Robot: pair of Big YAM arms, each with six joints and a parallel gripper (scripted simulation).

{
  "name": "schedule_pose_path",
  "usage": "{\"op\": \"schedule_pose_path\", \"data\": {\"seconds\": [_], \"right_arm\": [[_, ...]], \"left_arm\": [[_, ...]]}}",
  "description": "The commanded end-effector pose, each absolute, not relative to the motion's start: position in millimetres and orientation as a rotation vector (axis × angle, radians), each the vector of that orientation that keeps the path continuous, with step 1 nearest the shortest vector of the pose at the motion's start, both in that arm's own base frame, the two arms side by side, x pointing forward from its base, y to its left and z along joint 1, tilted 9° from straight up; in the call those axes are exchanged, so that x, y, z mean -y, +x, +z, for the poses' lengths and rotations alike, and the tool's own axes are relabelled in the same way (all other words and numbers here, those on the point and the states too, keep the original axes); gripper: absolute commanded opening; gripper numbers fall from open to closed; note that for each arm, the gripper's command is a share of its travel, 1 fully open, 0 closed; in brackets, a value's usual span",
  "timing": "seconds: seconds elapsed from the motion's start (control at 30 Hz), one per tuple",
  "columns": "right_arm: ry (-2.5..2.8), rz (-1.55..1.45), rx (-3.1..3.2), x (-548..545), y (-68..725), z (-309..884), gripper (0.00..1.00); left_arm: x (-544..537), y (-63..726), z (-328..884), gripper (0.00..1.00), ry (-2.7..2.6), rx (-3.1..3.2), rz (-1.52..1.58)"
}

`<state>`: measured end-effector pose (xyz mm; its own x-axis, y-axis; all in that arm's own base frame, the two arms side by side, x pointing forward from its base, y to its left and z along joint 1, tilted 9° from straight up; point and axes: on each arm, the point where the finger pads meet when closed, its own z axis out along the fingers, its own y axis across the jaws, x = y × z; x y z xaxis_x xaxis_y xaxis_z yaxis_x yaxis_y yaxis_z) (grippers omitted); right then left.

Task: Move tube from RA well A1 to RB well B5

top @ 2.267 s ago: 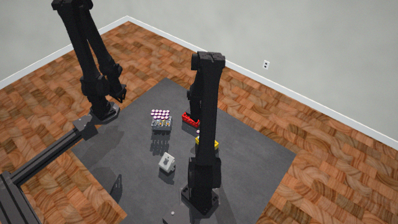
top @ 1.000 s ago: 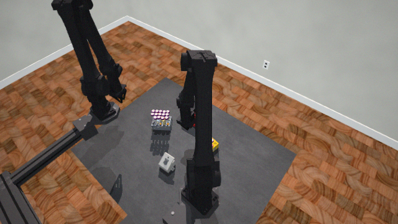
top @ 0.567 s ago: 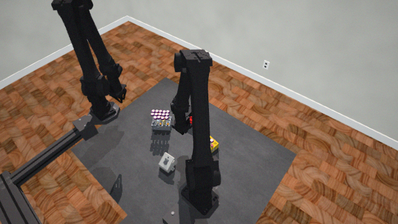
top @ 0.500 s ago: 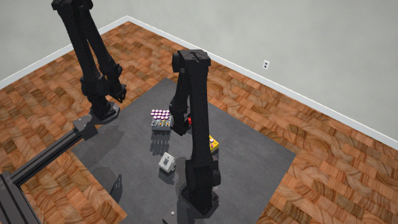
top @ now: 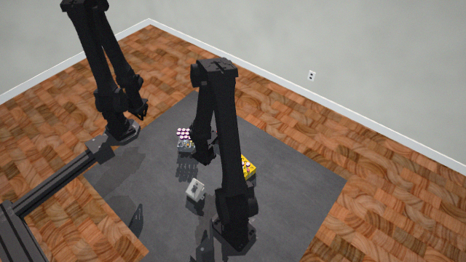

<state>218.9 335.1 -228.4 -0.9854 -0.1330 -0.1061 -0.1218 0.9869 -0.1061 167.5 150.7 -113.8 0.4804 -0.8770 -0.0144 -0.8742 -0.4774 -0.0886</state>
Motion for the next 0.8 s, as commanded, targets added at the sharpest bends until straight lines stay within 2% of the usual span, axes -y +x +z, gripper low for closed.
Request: {"op": "schedule_pose_path", "data": {"seconds": [0.0,0.77], "right_arm": [[-0.151,-0.092,-2.997,-349,209,-218,0.00],[-0.153,-0.106,-3.008,-345,131,-239,0.00]], "left_arm": [[-153,169,-113,0.30,-2.625,-1.556,-0.053],[-153,169,-113,0.30,-2.625,-1.556,-0.053]]}}
